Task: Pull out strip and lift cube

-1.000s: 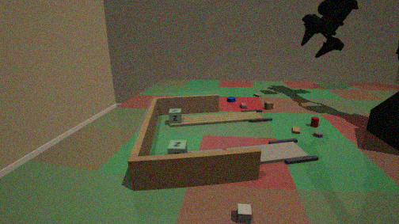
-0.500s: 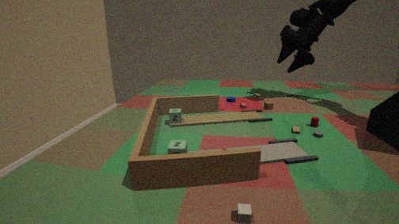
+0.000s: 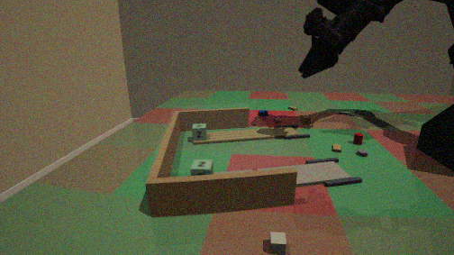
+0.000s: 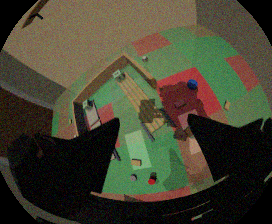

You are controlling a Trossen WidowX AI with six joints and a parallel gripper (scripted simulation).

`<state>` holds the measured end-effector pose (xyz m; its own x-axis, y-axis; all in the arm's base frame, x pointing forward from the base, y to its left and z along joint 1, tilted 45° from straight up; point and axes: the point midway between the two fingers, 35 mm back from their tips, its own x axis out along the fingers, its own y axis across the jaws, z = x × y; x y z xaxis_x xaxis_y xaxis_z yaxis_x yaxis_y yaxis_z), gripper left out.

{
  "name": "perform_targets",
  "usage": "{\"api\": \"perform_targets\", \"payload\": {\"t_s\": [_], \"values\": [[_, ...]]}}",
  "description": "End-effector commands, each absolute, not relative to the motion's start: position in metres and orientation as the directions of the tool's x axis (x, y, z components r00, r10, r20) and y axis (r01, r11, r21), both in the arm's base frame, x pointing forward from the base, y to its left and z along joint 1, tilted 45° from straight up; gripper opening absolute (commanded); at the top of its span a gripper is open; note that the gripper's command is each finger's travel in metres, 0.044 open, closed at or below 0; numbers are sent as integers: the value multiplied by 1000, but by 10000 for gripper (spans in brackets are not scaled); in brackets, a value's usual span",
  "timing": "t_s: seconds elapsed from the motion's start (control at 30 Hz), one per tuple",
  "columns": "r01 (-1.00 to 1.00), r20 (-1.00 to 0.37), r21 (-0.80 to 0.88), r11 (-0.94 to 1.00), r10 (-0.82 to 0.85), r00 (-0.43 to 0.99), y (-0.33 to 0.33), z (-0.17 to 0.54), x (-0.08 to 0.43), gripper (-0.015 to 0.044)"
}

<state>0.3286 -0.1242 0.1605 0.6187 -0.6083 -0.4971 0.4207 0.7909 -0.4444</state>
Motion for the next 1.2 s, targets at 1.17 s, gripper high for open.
{"api": "perform_targets", "payload": {"t_s": [1.17], "values": [[116,-464,-760,640,-658,593,-21,101,357,190]]}}
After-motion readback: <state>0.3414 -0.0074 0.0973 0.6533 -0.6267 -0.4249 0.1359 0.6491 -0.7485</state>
